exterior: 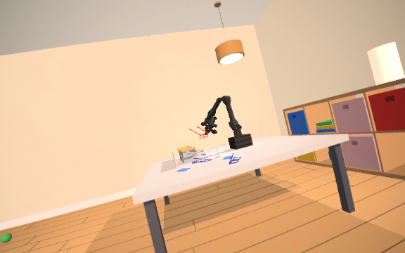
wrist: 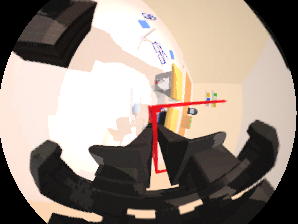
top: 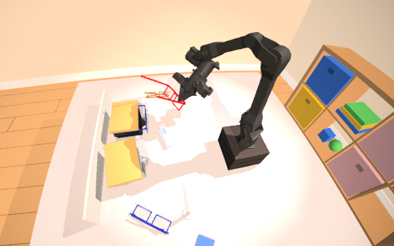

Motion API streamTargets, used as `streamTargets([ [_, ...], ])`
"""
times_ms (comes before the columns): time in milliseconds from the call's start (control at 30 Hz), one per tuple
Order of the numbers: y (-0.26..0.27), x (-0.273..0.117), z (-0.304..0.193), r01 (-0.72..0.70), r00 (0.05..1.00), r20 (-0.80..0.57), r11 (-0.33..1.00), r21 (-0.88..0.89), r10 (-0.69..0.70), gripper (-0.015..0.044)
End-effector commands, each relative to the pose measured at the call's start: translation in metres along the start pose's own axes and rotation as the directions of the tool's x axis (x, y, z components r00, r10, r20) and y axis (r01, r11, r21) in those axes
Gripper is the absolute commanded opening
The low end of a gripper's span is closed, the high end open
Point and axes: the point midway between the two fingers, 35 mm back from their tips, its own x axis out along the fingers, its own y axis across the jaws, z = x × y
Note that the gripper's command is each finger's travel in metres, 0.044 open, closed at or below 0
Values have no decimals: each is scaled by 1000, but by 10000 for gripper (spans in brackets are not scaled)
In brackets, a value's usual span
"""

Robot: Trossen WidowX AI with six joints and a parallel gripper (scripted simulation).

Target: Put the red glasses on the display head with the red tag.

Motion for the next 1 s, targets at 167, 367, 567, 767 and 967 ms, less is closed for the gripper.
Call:
streamTargets([
  [167,0,1,0,-2,1000,2,1000,2,2,0],
  [367,0,1,0,-2,1000,2,1000,2,2,0],
  [567,0,1,0,-2,1000,2,1000,2,2,0],
  [767,0,1,0,-2,1000,2,1000,2,2,0],
  [967,-5,12,10,-46,998,38,998,33,44,0],
])
